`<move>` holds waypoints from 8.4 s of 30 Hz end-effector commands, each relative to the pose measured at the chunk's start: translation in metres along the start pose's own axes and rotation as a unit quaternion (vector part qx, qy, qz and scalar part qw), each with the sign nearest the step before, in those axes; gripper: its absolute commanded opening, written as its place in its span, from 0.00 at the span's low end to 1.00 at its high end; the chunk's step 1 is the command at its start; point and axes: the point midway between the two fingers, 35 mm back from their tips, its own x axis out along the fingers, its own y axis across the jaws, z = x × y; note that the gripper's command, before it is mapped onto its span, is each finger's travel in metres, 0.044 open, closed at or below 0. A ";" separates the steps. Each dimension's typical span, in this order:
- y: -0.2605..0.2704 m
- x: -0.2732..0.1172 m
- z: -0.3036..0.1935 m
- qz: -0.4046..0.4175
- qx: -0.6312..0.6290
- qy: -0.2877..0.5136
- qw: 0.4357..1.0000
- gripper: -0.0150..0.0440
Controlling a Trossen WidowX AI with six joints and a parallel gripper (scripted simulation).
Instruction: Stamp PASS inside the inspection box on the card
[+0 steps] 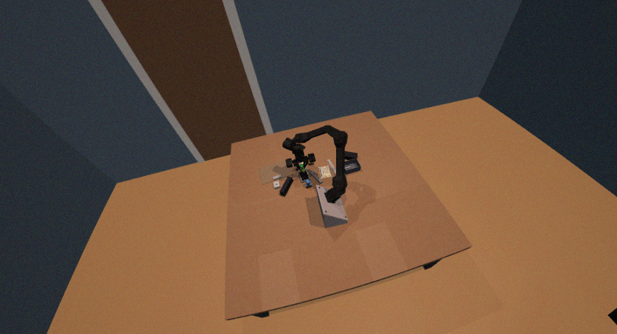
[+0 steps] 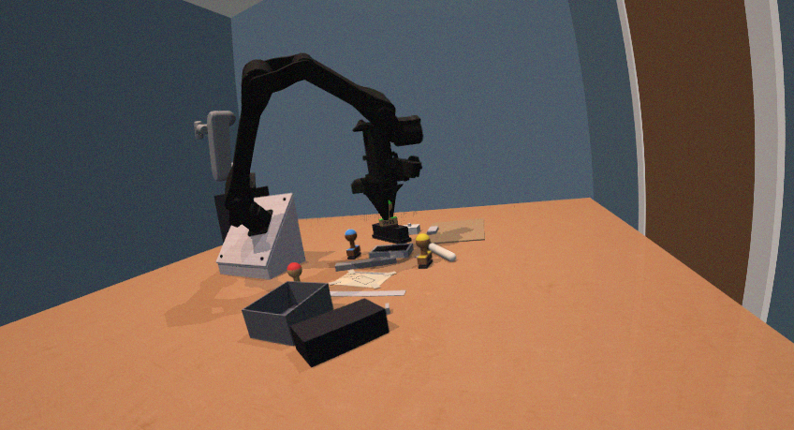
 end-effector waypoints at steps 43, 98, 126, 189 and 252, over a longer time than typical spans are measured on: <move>-0.002 0.032 -0.001 -0.004 -0.004 0.001 1.000 0.25; -0.003 0.051 -0.002 -0.005 0.000 0.000 1.000 0.25; -0.003 0.052 -0.002 -0.005 0.000 0.000 1.000 0.25; -0.002 0.042 -0.002 -0.004 0.000 0.000 1.000 0.25; -0.140 -0.010 0.006 -0.007 0.424 -0.002 0.906 0.25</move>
